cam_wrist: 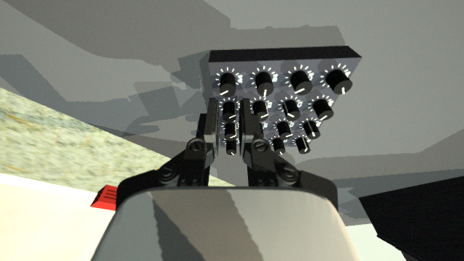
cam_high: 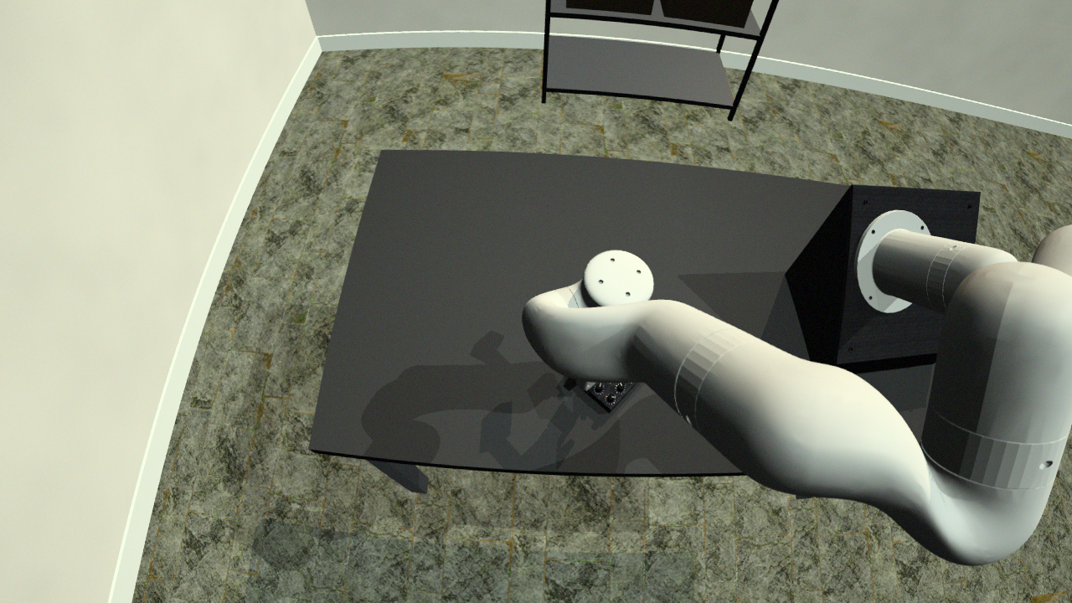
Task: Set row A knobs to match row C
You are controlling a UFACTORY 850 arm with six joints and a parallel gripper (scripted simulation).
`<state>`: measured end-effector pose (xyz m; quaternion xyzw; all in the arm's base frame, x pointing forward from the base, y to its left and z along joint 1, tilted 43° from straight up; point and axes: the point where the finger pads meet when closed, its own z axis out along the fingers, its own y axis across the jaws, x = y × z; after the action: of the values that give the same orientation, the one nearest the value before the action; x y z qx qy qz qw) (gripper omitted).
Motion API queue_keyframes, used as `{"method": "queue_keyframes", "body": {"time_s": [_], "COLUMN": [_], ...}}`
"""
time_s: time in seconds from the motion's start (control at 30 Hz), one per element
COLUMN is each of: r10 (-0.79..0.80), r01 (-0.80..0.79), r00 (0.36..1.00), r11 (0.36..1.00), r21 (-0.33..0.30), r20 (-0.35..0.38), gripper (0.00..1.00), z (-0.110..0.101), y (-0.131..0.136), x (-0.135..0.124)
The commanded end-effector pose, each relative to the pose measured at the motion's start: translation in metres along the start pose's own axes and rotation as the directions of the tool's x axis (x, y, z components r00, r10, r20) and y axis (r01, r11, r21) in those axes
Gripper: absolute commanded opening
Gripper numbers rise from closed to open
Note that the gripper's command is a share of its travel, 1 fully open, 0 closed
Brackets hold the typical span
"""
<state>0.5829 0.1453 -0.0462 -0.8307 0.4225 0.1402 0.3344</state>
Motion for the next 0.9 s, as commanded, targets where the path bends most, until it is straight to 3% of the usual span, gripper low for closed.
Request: {"method": "queue_keyframes", "body": {"time_s": [0.0,0.07,0.1,0.87], "r10": [0.0,0.0,0.0,0.0], "r01": [0.0,0.0,0.0,0.0], "r00": [1.0,1.0,1.0,1.0], "r11": [1.0,1.0,1.0,1.0], "r21": [0.001,0.001,0.001,0.001], "r20": [-0.001,-0.001,-0.001,-0.001], "gripper": [0.19,0.19,0.08,0.08], "z": [-0.0007,-0.0007,-0.0007,-0.0007], "y": [-0.0007,-0.0007,-0.0007,-0.0007], "x": [0.0005,0.0005,0.0005,0.0005]}}
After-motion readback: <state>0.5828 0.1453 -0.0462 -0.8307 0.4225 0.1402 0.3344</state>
